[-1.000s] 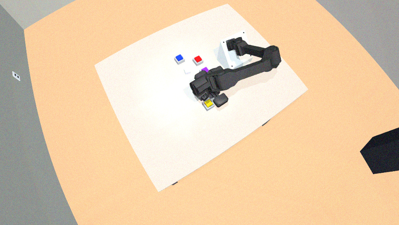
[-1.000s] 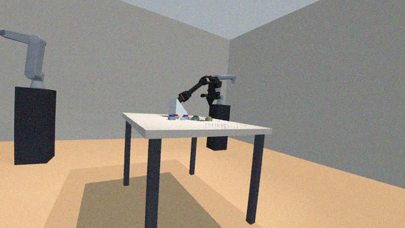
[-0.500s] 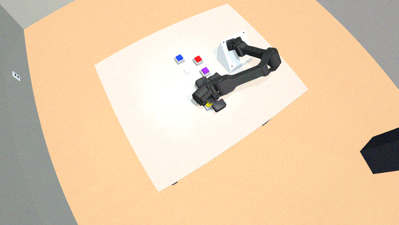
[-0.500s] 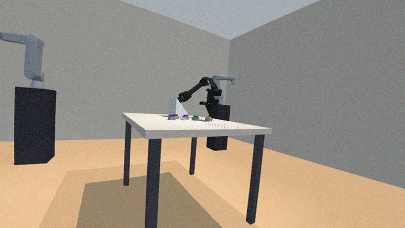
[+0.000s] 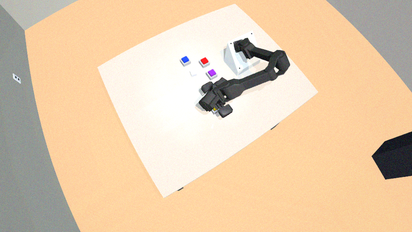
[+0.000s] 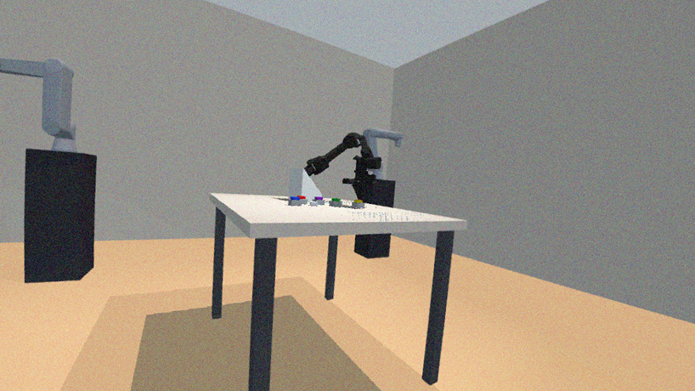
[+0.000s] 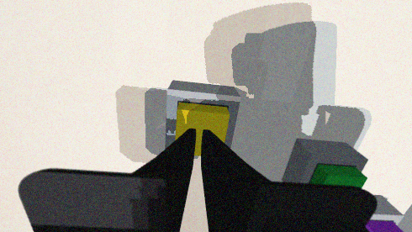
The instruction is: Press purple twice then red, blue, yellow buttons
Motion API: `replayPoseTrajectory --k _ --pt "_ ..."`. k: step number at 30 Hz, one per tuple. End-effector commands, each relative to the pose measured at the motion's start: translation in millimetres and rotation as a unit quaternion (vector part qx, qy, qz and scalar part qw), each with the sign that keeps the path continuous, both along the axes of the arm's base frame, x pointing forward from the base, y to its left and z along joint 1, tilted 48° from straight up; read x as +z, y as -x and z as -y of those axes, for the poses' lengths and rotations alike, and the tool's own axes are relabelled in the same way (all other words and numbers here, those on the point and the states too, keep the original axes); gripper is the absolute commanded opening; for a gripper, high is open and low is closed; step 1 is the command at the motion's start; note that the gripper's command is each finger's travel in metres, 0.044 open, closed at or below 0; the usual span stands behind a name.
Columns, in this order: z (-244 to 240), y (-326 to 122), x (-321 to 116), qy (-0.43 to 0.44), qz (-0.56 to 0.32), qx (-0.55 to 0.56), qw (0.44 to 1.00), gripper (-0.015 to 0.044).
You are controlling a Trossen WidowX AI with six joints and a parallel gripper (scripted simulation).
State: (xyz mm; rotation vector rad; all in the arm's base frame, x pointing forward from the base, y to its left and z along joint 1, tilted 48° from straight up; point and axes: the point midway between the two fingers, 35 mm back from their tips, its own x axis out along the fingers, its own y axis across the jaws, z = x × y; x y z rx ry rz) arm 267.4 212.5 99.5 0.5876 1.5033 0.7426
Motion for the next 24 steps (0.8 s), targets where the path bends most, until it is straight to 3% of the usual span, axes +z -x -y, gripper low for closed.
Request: replayPoseTrajectory --k 1,24 --pt "-4.8 2.8 -6.7 0.003 -0.005 0.001 1.000 0.0020" --pt "-8.9 3.6 -10.2 0.002 -0.006 0.001 1.000 0.0020"
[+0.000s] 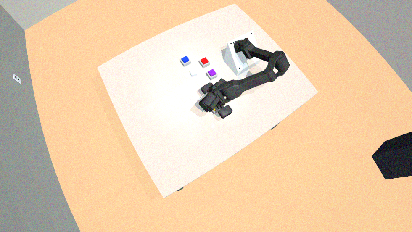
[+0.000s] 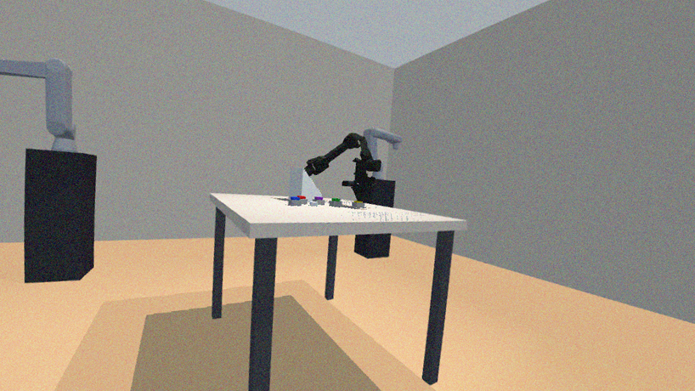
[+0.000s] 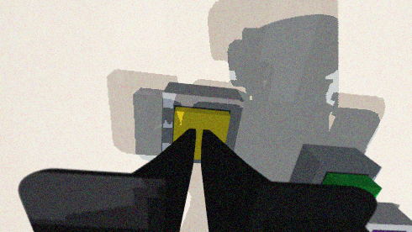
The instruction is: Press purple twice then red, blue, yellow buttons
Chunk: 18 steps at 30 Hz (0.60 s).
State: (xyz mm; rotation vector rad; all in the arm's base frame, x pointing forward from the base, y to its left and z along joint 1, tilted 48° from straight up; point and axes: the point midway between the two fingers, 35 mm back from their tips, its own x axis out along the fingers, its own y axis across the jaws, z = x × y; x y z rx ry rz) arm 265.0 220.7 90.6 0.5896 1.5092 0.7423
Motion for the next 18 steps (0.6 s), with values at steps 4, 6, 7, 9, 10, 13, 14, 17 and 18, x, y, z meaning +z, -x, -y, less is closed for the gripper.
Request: replayPoseTrajectory --k 4,6,7,9,10,13,14,17,18 --pt "16 -2 14 0.003 -0.001 0.000 1.000 0.0020" --pt "24 -2 21 0.003 -0.002 0.000 1.000 0.0020" --pt "24 -2 21 0.003 -0.002 0.000 1.000 0.0020" --pt "26 -1 22 0.004 -0.002 0.000 1.000 0.0046" --pt "33 3 28 0.004 -0.002 0.000 1.000 0.0072" --pt "64 28 57 0.005 -0.003 0.000 1.000 0.0151" --pt "70 33 63 0.005 -0.003 0.000 1.000 0.0178" --pt "71 35 64 0.005 -0.004 0.000 1.000 0.0256" --pt "71 35 64 0.005 -0.004 0.000 1.000 0.0283"
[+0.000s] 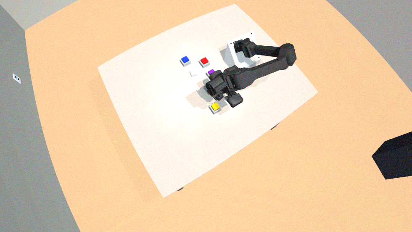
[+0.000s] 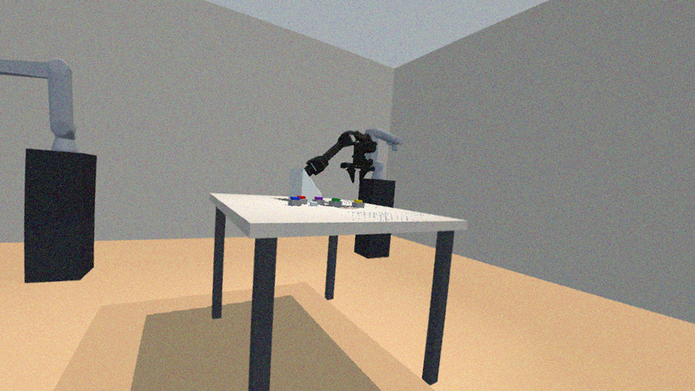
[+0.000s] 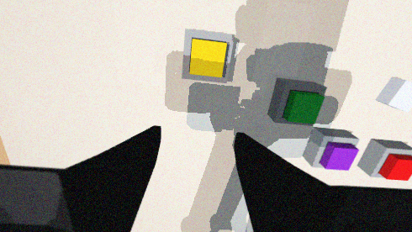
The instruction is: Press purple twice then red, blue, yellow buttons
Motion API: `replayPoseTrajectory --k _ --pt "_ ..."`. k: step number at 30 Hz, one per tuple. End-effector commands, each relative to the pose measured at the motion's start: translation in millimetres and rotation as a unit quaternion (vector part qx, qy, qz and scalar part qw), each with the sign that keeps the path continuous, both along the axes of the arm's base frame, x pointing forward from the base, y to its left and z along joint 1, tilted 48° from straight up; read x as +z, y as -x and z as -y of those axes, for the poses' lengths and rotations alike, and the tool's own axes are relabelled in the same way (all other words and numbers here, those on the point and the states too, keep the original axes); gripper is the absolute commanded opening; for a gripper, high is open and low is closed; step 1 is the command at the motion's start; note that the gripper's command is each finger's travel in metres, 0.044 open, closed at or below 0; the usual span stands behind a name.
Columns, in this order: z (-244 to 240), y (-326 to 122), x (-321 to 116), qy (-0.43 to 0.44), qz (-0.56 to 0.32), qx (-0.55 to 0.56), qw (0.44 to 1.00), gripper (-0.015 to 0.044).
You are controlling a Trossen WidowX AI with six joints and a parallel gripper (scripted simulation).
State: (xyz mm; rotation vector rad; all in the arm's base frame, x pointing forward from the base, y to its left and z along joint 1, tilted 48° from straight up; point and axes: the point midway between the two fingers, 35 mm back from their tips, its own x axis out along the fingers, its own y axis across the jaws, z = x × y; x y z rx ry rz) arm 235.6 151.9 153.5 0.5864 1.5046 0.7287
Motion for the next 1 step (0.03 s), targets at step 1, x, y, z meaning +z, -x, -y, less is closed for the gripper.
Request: replayPoseTrajectory --k 1 --pt "2.6 5.3 1.4 0.000 -0.006 0.004 1.000 0.0283"
